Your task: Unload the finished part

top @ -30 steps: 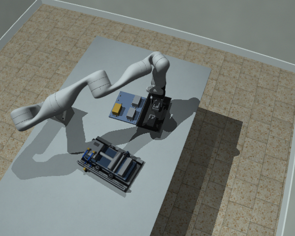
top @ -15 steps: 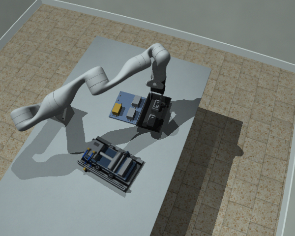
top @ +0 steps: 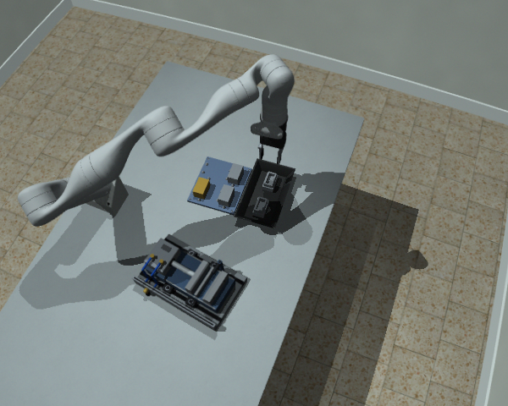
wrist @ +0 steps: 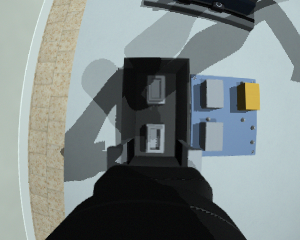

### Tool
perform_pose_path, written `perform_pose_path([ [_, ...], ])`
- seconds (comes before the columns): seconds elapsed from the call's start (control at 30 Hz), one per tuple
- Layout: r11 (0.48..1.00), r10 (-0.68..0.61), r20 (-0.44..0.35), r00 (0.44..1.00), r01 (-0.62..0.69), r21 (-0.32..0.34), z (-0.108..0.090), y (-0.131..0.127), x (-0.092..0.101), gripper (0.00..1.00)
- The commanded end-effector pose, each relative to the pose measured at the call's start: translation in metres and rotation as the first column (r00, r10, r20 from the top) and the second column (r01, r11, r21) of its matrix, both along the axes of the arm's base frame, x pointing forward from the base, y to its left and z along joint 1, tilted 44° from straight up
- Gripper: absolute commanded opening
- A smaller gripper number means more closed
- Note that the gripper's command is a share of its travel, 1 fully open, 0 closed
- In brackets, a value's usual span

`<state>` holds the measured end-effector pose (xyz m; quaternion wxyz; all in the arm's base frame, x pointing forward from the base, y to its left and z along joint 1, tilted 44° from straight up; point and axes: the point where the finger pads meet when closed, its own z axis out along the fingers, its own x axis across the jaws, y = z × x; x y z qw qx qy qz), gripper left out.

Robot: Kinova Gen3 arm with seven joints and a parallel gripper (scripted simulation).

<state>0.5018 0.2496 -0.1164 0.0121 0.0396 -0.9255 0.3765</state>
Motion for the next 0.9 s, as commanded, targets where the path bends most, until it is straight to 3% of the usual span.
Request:
perform_pose_path([
  [0.0, 1.000, 0.005, 0.006, 1.000, -0.005, 0.005, 0.0022, 0.0082, 0.0005, 1.00],
  [0.43, 1.000, 0.005, 0.006, 1.000, -0.005, 0.005, 0.0067, 0.0126, 0.0004, 1.00],
  [0.47, 1.000, 0.005, 0.006, 1.000, -0.005, 0.005, 0.0067, 0.0126, 0.0004, 0.00],
  [0.87, 1.000, 0.005, 0.006, 1.000, -0.005, 0.005, 0.0067, 0.0126, 0.0004, 0.00],
])
